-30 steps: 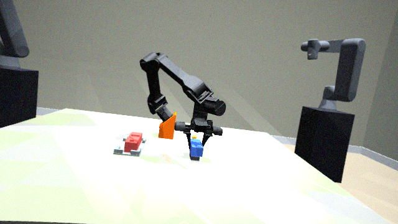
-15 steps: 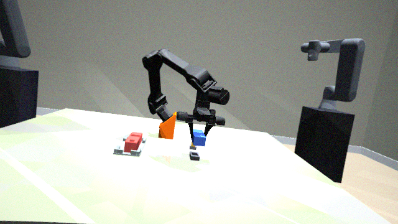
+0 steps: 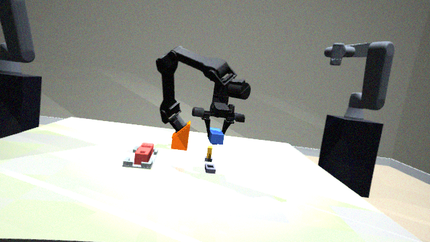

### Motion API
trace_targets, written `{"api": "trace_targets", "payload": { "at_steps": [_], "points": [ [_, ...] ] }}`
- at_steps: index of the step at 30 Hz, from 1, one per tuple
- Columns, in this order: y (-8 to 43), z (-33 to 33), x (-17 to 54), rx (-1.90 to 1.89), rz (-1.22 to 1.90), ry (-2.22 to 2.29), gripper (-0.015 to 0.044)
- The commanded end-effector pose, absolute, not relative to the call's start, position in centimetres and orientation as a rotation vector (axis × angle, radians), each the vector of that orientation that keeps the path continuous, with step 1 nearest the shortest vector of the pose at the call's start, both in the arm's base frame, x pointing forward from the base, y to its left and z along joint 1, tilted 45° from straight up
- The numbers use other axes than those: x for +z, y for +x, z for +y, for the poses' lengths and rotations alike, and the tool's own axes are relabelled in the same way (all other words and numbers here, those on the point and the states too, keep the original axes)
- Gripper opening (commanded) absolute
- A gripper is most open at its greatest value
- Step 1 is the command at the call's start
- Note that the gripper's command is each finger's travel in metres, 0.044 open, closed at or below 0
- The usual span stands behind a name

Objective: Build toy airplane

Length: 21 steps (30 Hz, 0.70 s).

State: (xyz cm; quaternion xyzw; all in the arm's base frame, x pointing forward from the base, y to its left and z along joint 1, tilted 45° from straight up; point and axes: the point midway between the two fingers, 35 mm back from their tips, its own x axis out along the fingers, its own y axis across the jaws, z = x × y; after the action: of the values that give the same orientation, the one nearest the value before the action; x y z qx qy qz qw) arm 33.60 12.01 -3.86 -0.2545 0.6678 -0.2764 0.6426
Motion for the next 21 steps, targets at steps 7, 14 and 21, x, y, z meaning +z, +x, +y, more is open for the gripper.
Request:
{"api": "trace_targets", "payload": {
  "at_steps": [7,14,21],
  "points": [
    [33.5,13.6,-1.8,-0.624,1.518,-0.572,0.0000],
    [33.6,12.0,-0.3,-0.535,1.561,-0.655,0.0000],
    [33.6,10.3,1.2,-0.435,1.604,-0.747,0.0000]
  ]
}}
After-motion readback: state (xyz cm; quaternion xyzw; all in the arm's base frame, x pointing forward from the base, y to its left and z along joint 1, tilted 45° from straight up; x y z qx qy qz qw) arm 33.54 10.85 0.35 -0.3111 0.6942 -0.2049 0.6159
